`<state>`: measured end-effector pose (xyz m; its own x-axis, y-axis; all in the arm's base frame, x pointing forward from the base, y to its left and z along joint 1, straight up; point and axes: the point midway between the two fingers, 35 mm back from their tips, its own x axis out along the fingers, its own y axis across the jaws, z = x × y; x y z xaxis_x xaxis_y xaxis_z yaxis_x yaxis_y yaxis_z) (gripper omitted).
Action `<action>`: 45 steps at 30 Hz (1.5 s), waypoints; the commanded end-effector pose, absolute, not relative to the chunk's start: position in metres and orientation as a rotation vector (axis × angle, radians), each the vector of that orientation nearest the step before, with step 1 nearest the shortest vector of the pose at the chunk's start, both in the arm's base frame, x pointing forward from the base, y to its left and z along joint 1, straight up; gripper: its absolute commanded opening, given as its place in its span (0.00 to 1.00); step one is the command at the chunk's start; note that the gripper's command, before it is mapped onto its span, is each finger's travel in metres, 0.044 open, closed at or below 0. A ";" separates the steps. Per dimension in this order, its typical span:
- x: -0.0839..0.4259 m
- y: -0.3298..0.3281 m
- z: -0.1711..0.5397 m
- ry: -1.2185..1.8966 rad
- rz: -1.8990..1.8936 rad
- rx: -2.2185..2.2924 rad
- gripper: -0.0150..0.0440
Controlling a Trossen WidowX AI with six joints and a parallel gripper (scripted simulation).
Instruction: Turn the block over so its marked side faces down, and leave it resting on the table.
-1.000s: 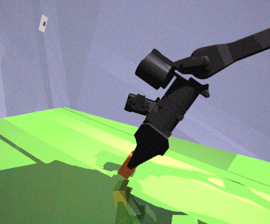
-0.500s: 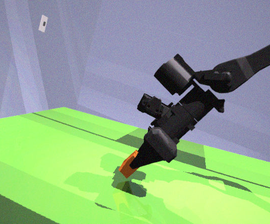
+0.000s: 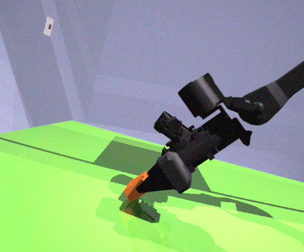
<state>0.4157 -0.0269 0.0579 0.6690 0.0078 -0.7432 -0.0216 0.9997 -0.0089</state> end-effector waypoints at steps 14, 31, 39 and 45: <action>0.421 -0.027 0.034 0.577 0.019 -0.006 0.25; 0.402 -0.025 0.035 0.361 0.023 -0.008 0.25; 0.401 -0.025 0.038 0.339 0.023 -0.008 0.25; 0.401 -0.025 0.038 0.339 0.023 -0.008 0.25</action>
<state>0.4012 -0.0259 0.0369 0.9404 0.0170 -0.3397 -0.0215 0.9997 -0.0093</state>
